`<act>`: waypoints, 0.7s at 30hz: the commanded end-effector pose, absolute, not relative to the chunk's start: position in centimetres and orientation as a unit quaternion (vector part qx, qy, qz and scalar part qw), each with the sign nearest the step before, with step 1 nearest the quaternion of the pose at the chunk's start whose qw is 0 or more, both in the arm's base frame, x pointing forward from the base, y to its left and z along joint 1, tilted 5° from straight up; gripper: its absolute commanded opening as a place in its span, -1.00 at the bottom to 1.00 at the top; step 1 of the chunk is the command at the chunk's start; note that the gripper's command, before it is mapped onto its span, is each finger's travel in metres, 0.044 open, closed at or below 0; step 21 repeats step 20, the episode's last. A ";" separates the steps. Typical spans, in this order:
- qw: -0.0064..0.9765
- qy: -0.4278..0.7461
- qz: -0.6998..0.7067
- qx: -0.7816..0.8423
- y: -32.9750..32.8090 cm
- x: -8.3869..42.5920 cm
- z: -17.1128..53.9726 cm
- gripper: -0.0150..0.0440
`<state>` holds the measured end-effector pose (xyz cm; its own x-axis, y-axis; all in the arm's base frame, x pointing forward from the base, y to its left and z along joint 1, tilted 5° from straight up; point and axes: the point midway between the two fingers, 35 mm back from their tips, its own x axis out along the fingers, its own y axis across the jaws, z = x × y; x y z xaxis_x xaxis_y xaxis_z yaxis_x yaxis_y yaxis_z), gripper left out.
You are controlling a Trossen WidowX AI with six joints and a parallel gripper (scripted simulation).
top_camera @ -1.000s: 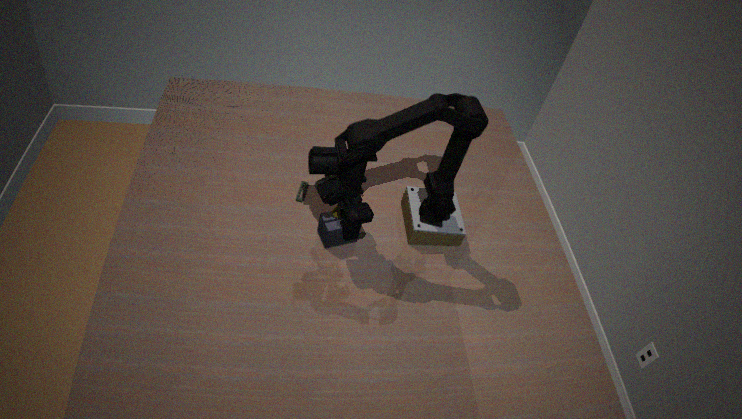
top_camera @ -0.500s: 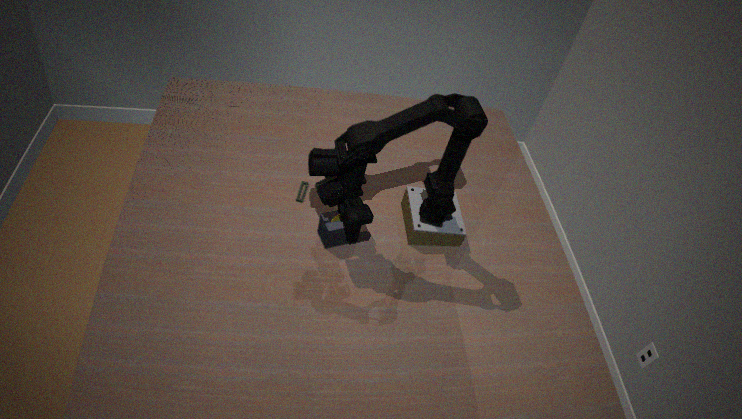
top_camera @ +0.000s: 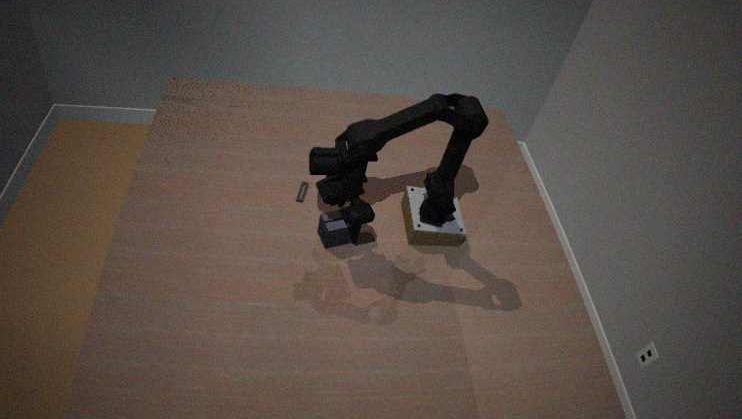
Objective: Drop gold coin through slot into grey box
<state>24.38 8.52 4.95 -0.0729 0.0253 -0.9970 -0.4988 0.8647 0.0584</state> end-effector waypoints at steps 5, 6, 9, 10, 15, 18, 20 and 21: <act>0.665 0.700 0.199 -0.168 8.5 24.8 7.2 0.94; 0.664 0.701 0.199 -0.168 8.5 24.7 8.5 1.00; 0.663 0.703 0.198 -0.167 8.3 24.5 10.8 1.00; 0.663 0.703 0.198 -0.167 8.3 24.5 10.8 1.00; 0.663 0.703 0.198 -0.167 8.3 24.5 10.8 1.00; 0.663 0.703 0.198 -0.167 8.3 24.5 10.8 1.00; 0.663 0.703 0.198 -0.167 8.3 24.5 10.8 1.00; 0.663 0.703 0.198 -0.167 8.3 24.5 10.8 1.00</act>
